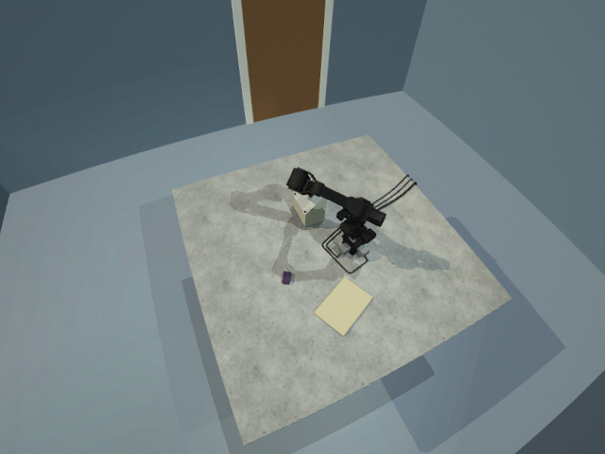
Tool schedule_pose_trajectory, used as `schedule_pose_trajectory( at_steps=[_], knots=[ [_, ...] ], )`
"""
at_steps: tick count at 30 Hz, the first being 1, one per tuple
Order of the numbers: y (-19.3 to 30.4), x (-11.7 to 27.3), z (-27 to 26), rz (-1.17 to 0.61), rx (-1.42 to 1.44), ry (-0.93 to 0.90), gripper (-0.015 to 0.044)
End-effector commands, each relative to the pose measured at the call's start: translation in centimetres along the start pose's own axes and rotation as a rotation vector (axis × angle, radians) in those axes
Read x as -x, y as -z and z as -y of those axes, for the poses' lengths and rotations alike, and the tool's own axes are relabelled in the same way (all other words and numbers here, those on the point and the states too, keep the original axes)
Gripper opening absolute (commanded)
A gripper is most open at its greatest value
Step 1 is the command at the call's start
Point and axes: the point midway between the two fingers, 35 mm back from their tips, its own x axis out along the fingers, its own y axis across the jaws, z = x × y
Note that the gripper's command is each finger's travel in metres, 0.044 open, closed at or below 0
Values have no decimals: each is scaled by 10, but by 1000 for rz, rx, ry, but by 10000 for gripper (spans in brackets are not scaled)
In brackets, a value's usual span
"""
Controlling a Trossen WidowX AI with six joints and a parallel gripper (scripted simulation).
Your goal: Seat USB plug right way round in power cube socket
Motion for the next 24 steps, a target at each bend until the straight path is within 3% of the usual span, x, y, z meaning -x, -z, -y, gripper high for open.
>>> schedule_pose_trajectory(
  at_steps=[1, 24],
  knots=[
    [0, 0, 0, 0, -1, -1, 13],
    [0, 3, 0, 0, -1, -1, 0]
  ],
)
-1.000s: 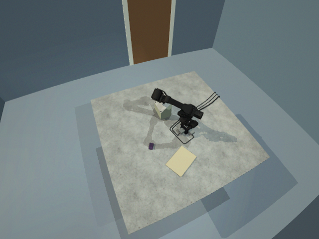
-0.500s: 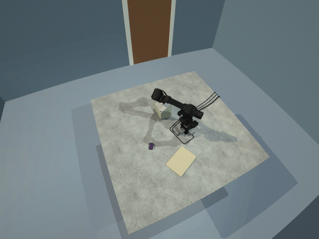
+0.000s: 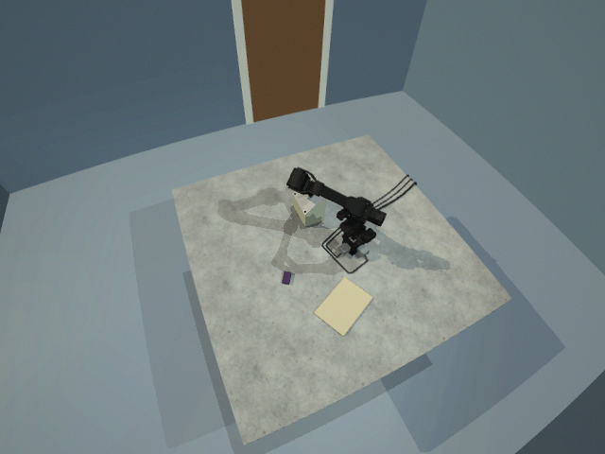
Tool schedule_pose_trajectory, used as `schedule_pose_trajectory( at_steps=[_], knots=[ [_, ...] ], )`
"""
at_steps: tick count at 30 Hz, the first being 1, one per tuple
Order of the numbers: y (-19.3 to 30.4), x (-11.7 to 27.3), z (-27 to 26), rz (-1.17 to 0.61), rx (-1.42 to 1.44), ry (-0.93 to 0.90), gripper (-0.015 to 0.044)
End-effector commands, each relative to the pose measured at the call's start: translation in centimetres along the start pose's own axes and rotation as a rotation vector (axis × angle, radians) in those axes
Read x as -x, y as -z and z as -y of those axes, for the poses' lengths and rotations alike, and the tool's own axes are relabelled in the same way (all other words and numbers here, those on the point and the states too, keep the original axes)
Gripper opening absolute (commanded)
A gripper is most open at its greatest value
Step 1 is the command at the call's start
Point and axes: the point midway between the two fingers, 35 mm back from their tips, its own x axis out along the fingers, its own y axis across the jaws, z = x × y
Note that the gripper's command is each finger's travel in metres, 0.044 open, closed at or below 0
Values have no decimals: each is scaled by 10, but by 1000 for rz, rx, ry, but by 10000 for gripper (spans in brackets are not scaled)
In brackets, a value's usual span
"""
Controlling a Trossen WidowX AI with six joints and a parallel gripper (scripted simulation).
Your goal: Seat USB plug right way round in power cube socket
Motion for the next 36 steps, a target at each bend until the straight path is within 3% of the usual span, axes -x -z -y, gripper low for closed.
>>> schedule_pose_trajectory(
  at_steps=[1, 36],
  knots=[
    [0, 2, 0, -1, -4, 1, 0],
    [0, 26, 0, -2, -3, 1, 0]
  ],
)
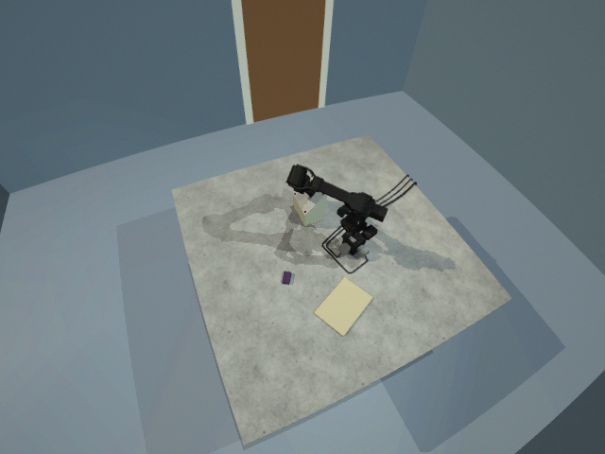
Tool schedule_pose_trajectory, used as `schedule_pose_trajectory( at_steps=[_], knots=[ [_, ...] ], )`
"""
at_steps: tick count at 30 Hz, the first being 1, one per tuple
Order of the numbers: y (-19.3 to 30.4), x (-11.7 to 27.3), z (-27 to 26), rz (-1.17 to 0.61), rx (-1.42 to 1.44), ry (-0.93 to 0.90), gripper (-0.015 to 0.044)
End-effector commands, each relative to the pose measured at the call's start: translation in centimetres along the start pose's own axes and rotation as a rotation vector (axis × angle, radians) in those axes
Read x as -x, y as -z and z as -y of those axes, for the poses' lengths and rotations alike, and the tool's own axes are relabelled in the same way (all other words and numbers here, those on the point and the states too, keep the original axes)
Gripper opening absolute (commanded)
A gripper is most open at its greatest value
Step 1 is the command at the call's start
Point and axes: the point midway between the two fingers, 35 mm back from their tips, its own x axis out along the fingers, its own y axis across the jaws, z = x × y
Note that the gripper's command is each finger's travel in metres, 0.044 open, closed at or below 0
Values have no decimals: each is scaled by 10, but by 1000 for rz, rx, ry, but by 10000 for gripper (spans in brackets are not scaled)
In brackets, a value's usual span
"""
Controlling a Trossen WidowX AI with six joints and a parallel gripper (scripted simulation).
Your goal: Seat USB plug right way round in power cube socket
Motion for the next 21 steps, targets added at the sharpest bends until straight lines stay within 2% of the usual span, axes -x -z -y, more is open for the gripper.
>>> schedule_pose_trajectory(
  at_steps=[1, 10, 21],
  knots=[
    [0, 3, -1, -6, -6, 1, 0],
    [0, 4, 0, -2, 40, 0, 0],
    [0, 3, 0, 0, 328, 0, 0]
  ],
)
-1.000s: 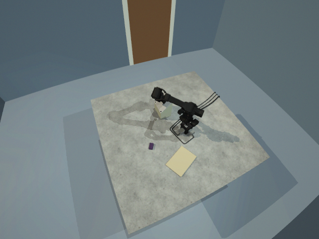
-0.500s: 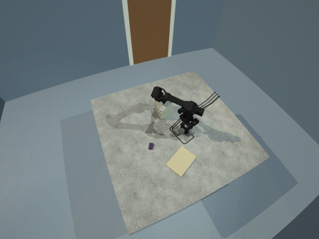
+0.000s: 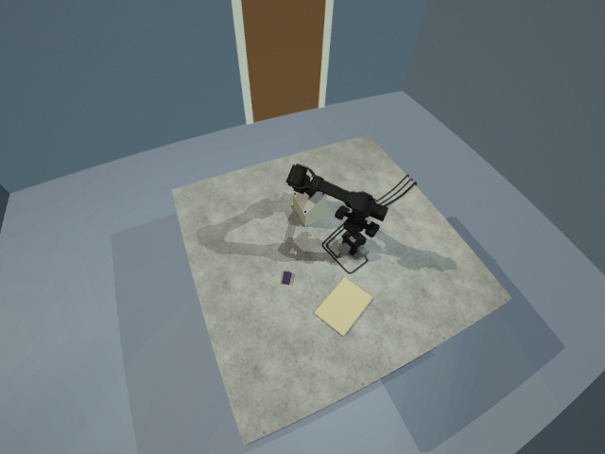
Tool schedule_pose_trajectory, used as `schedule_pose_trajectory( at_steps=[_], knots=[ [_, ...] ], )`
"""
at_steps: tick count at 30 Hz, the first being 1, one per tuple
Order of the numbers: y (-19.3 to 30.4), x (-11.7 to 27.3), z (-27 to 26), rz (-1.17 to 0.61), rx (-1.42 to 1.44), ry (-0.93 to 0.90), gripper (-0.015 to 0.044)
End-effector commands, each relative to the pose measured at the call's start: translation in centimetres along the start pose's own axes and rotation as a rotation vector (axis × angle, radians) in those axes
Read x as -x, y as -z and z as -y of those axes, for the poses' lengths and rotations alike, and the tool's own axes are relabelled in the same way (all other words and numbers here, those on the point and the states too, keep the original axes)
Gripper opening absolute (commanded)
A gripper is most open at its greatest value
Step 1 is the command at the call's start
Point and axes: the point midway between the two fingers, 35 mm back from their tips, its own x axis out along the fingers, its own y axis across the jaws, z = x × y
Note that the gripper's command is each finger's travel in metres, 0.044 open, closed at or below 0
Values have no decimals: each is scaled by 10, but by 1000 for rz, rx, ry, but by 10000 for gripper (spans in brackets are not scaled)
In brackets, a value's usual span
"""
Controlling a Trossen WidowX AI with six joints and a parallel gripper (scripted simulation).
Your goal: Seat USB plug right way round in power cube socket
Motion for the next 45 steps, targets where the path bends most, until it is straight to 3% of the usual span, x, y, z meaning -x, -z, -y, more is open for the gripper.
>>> schedule_pose_trajectory(
  at_steps=[1, 45],
  knots=[
    [0, -1, 0, 0, 108, 1, 0],
    [0, -1, 0, -1, 1259, 1, 0]
  ],
)
